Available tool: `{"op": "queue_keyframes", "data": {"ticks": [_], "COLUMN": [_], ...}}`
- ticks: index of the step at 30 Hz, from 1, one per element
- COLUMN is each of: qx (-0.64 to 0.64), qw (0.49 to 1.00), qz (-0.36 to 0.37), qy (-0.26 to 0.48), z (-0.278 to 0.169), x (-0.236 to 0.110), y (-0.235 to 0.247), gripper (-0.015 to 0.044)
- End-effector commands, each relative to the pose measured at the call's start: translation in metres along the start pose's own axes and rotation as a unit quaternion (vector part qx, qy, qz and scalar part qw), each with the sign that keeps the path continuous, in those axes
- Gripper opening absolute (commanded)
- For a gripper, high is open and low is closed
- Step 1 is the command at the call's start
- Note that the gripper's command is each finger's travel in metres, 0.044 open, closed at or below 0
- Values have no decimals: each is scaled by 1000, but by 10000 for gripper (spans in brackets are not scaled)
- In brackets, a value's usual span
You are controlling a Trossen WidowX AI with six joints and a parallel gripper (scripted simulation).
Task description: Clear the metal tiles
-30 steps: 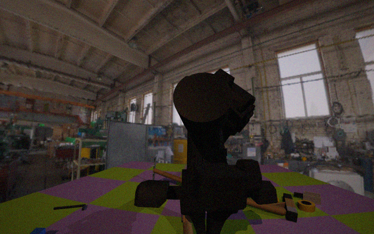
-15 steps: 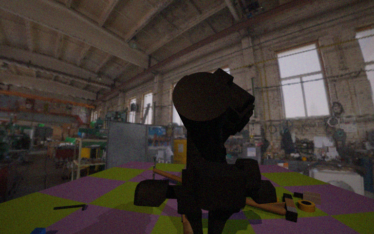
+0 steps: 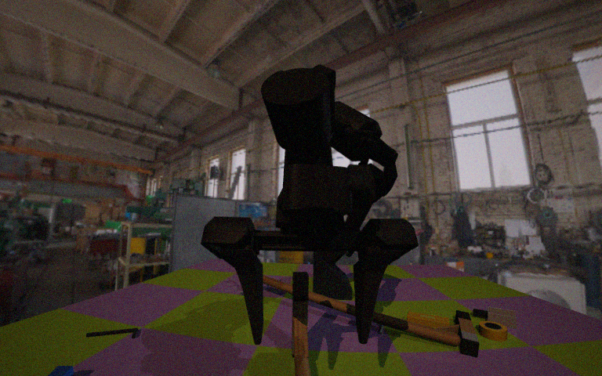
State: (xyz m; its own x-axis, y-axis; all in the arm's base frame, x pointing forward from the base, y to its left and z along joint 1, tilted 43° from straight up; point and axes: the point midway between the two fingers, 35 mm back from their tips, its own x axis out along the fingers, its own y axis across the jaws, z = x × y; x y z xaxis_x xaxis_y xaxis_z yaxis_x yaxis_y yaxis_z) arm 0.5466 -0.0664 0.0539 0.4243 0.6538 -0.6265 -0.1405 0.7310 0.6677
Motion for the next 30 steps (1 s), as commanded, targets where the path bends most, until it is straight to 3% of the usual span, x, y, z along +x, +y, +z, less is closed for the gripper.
{"op": "queue_keyframes", "data": {"ticks": [1, 30], "qx": [9, 44], "qw": [1000, 984], "qz": [3, 5], "qy": [-19, -170], "z": [3, 1], "x": [-14, -138], "y": [-3, -28], "gripper": [440, 440]}}
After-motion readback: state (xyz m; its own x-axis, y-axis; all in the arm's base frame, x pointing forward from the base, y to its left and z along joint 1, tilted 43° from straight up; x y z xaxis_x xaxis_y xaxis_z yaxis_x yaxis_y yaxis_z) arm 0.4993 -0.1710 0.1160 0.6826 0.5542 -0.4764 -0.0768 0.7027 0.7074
